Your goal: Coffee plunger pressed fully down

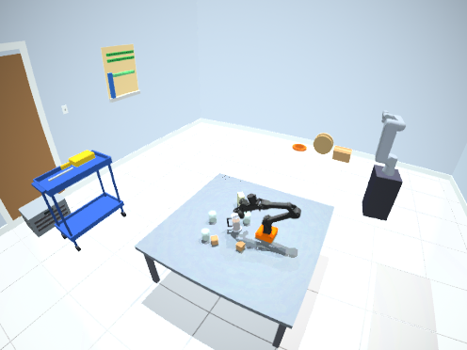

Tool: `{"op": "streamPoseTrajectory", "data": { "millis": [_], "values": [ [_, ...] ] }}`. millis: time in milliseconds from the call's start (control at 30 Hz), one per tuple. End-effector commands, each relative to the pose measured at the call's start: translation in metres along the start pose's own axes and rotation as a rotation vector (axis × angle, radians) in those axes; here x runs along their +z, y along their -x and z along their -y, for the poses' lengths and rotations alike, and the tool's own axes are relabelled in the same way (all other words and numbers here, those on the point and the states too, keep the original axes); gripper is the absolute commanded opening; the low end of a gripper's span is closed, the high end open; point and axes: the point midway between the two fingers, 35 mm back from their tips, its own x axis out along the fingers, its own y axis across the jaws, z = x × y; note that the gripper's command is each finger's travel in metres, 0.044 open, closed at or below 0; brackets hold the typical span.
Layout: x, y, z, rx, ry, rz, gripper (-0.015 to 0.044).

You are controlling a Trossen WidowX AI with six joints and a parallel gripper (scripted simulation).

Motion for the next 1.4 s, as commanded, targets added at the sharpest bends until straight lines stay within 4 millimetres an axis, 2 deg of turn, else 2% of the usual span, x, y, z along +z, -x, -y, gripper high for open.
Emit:
{"op": "streamPoseTrajectory", "data": {
  "millis": [0,1367],
  "values": [
    [-0.0172,-0.0081,-0.0001,0.0,-0.012,-0.06,0.0128],
    [-0.0112,-0.0145,0.0,0.0,-0.012,-0.059,0.0128]
  ]
}}
